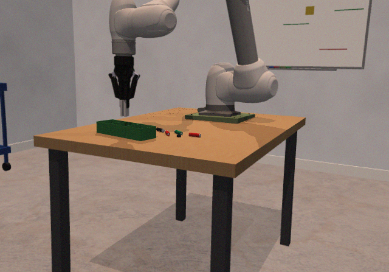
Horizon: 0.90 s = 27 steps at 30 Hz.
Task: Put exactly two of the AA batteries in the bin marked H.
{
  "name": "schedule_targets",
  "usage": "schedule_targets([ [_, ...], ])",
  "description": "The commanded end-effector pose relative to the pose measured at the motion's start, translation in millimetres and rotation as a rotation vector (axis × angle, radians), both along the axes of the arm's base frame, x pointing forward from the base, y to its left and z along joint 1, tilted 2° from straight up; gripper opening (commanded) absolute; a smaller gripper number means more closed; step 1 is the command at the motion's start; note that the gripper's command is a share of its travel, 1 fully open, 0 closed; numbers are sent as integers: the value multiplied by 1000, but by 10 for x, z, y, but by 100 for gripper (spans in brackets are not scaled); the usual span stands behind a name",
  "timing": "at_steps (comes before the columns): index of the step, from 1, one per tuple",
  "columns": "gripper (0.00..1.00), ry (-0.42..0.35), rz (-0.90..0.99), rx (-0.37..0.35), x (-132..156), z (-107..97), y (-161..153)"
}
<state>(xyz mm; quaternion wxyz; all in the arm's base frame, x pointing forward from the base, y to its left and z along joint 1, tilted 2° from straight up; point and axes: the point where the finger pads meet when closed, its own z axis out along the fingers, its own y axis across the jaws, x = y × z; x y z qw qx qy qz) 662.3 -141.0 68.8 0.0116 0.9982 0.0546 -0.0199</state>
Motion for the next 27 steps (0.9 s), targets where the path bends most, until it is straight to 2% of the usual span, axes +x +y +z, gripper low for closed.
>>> schedule_targets([
  [1, 5, -2, -4, 1, -1, 6, 28],
  [13, 5, -2, -4, 1, -3, -47, 26],
  [27, 5, -2, -4, 1, -16, -420, 17],
])
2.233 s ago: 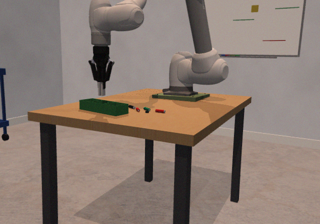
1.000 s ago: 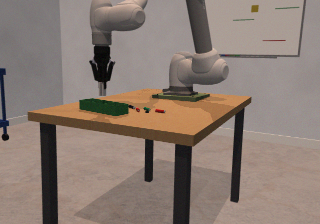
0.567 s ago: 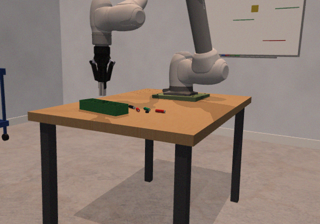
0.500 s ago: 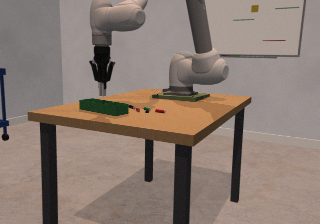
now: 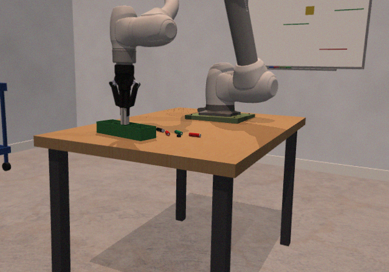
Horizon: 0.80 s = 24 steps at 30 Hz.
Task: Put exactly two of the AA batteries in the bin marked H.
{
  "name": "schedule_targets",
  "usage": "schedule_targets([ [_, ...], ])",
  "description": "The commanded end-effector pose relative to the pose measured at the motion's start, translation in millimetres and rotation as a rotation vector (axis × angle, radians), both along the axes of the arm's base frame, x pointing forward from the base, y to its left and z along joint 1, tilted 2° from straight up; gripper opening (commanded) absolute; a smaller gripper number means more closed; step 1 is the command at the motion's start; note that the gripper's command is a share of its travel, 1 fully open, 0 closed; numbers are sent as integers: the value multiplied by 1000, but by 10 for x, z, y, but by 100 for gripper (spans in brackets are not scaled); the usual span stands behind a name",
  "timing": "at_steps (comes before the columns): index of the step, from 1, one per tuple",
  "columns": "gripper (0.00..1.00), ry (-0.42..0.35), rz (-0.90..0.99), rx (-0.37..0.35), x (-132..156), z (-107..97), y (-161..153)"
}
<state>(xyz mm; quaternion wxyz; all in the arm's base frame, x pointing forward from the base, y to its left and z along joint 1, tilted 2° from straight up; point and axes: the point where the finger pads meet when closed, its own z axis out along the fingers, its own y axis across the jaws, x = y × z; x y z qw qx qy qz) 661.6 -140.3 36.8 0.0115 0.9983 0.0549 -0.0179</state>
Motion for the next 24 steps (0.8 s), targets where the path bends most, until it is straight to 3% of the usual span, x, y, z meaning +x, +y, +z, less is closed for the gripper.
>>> schedule_targets([
  [1, 5, 2, -4, 1, -11, -126, 10],
  [9, 5, 2, -4, 1, -16, -267, 7],
  [24, 5, 2, -4, 1, -16, -267, 7],
])
